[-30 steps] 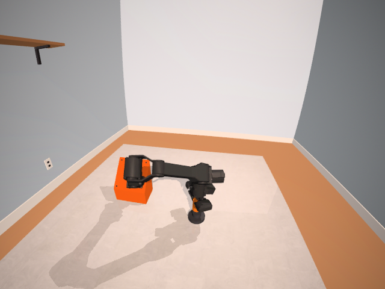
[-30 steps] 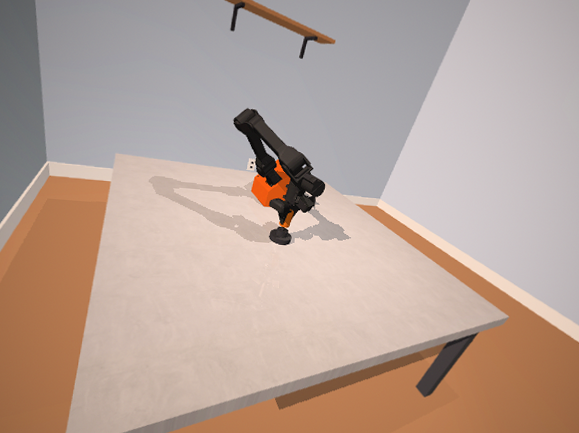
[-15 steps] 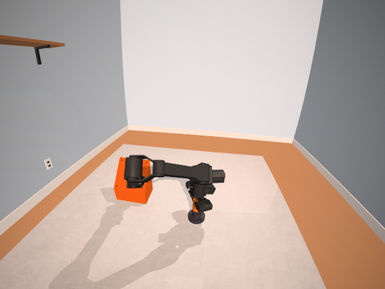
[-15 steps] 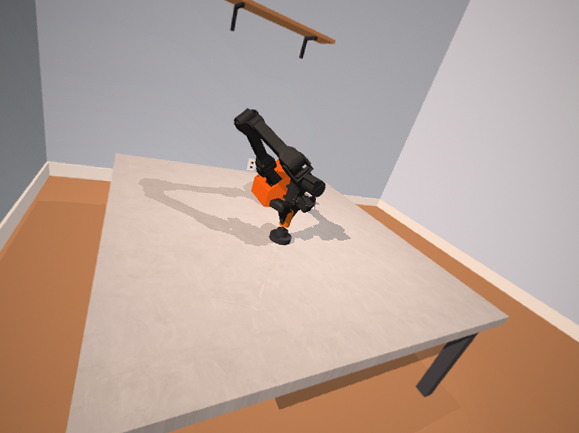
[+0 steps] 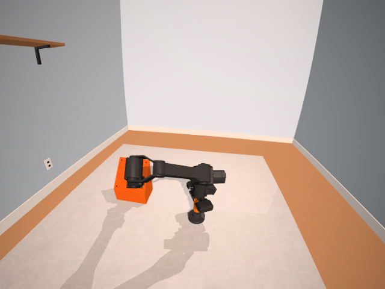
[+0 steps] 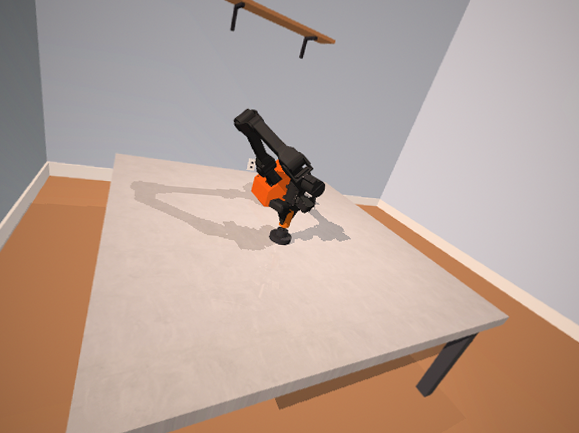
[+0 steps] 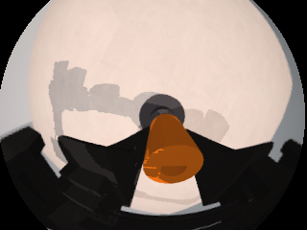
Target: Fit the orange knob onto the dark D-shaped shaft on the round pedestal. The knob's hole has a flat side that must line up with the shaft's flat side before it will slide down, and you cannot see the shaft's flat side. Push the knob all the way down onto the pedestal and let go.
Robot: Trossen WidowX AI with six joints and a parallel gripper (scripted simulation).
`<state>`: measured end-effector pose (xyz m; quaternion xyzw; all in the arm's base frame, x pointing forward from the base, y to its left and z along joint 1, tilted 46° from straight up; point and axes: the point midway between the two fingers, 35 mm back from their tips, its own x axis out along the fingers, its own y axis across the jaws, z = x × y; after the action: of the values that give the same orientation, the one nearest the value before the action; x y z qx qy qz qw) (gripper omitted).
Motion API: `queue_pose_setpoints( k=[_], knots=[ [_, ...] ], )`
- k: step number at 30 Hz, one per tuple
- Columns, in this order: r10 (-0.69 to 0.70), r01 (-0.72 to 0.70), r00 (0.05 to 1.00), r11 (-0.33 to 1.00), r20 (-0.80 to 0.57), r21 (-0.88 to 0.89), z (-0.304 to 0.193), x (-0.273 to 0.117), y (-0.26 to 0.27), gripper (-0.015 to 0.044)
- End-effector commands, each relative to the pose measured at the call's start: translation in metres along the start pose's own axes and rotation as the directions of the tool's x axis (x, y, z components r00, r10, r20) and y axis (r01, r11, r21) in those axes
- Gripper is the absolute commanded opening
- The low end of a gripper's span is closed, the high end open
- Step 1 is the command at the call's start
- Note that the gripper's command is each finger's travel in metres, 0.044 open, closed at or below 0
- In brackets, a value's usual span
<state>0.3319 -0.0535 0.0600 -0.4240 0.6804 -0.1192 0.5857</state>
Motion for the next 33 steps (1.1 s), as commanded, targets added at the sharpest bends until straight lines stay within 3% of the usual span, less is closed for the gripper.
queue_pose_setpoints(
  k=[1, 33],
  knots=[
    [-0.002, 0.002, 1.000, 1.000, 0.008, -0.001, 0.0017, -0.0016, -0.0012, 0.0000],
    [-0.002, 0.002, 1.000, 1.000, 0.008, -0.001, -0.0017, 0.0028, 0.0042, 0.0000]
  ],
)
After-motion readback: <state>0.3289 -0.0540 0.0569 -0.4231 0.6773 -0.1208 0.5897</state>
